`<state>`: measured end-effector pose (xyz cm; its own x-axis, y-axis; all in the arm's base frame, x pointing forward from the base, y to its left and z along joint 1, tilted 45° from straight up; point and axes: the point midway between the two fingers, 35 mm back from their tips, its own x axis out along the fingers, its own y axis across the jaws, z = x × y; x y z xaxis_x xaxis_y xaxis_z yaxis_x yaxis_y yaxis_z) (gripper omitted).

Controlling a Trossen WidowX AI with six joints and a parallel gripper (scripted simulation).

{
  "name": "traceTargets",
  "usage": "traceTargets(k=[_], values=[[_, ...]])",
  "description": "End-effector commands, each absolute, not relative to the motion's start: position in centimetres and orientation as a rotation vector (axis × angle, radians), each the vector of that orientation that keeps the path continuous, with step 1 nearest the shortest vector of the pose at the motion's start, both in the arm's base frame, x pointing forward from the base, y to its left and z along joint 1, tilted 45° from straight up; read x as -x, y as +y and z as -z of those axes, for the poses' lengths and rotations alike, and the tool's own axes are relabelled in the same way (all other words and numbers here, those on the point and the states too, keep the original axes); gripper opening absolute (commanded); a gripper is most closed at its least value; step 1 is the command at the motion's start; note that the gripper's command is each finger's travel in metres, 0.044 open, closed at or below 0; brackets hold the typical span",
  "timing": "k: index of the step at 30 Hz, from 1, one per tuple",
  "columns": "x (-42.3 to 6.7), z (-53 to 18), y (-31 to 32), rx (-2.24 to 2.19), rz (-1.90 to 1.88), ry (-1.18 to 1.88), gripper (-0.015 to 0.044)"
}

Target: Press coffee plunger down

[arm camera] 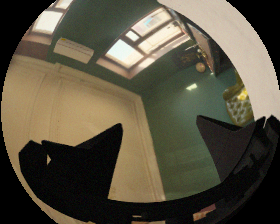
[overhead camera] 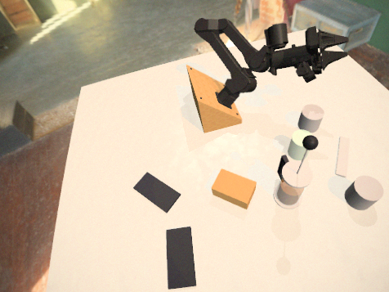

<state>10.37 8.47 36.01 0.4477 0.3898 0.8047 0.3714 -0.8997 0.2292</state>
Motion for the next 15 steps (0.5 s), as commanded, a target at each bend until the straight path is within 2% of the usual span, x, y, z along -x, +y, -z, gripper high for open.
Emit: traceTargets(k=[1,5,10,15], values=[[-10.4,-36.0,8.5,-2.652,-1.479,0.695,0.0426],[-11.8,-36.3,9.3,-2.538,-1.368,0.597,0.0440],[-17.2,-35.9,10.7,-2.142,-1.012,0.371,0.0440],[-21.0,-35.1,10.5,-1.858,-0.814,0.311,0.0440]])
